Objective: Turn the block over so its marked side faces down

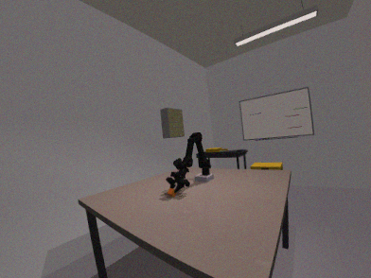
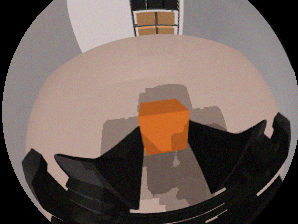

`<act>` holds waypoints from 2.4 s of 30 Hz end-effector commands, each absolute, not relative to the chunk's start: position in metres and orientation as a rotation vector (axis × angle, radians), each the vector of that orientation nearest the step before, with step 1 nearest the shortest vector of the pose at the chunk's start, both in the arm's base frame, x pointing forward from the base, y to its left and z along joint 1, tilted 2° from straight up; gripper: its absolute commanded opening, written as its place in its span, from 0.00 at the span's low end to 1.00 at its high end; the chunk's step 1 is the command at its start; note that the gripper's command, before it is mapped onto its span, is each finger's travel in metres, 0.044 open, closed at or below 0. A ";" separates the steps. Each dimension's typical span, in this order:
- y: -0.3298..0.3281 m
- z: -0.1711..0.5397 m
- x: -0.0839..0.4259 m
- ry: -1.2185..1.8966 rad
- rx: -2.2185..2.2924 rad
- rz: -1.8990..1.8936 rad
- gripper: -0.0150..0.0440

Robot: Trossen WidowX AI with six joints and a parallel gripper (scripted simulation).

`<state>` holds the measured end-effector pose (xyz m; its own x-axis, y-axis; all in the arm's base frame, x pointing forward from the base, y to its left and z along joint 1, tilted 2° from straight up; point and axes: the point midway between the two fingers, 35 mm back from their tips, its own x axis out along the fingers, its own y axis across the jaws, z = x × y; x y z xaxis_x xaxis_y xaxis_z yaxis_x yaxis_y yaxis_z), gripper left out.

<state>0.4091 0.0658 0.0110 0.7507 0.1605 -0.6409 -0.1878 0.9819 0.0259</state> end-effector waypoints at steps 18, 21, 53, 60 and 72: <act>0.064 0.009 0.393 0.492 -0.014 0.194 0.25; 0.064 0.009 0.393 0.492 -0.014 0.194 0.25; 0.064 0.009 0.393 0.492 -0.014 0.194 1.00; 0.064 0.009 0.393 0.492 -0.014 0.194 1.00; 0.064 0.009 0.393 0.492 -0.014 0.194 1.00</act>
